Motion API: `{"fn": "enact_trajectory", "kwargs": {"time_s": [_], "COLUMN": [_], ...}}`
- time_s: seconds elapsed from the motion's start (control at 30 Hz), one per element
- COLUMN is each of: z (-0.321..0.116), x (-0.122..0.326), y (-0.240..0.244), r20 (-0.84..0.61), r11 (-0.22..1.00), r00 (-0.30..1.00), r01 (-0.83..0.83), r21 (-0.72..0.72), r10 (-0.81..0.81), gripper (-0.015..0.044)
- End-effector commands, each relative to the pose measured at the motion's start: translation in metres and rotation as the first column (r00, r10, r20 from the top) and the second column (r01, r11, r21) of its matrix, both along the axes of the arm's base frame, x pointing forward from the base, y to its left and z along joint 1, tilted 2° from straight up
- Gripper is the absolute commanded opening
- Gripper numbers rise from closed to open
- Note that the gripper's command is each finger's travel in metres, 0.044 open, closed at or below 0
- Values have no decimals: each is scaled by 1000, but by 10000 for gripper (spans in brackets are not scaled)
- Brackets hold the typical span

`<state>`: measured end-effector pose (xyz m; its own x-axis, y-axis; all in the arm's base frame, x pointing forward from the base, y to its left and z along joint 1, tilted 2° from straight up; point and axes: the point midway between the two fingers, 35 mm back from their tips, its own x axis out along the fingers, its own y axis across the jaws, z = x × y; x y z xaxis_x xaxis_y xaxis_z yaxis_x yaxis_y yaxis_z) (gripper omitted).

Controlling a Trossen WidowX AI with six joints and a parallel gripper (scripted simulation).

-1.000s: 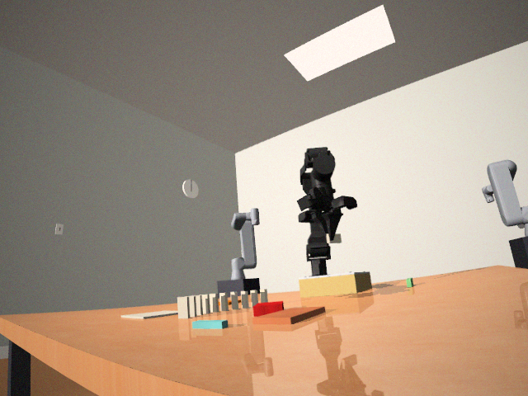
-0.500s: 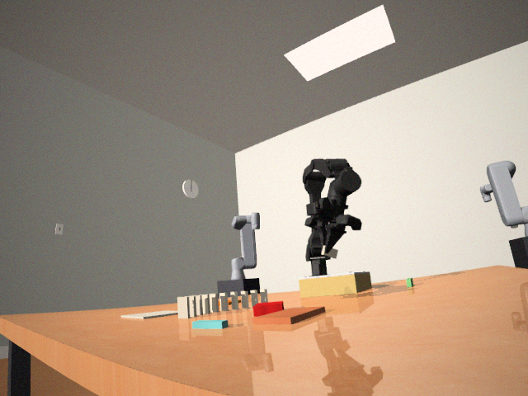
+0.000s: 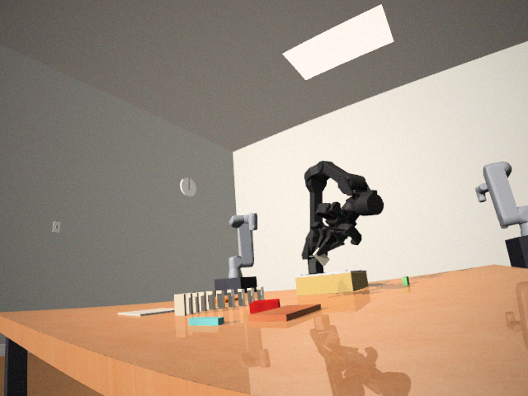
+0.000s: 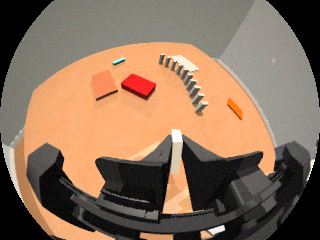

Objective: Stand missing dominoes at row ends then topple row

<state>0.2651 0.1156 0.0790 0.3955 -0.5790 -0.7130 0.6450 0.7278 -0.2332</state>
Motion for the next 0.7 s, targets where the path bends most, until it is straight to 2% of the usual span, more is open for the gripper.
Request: {"fn": "enact_trajectory", "kwargs": {"time_s": [0.0,0.27,0.57,0.67], "z": [-2,3,15,17], "x": [-2,-7,-17,-20], "y": [1,10,27,30], "r20": [123,351,584,618], "r11": [997,981,954,949], "r00": [992,927,763,727], "r01": [-19,-66,-145,-161], "r21": [-80,-183,-263,-273], "r10": [29,128,277,301], "gripper": [27,27,27,27]}}
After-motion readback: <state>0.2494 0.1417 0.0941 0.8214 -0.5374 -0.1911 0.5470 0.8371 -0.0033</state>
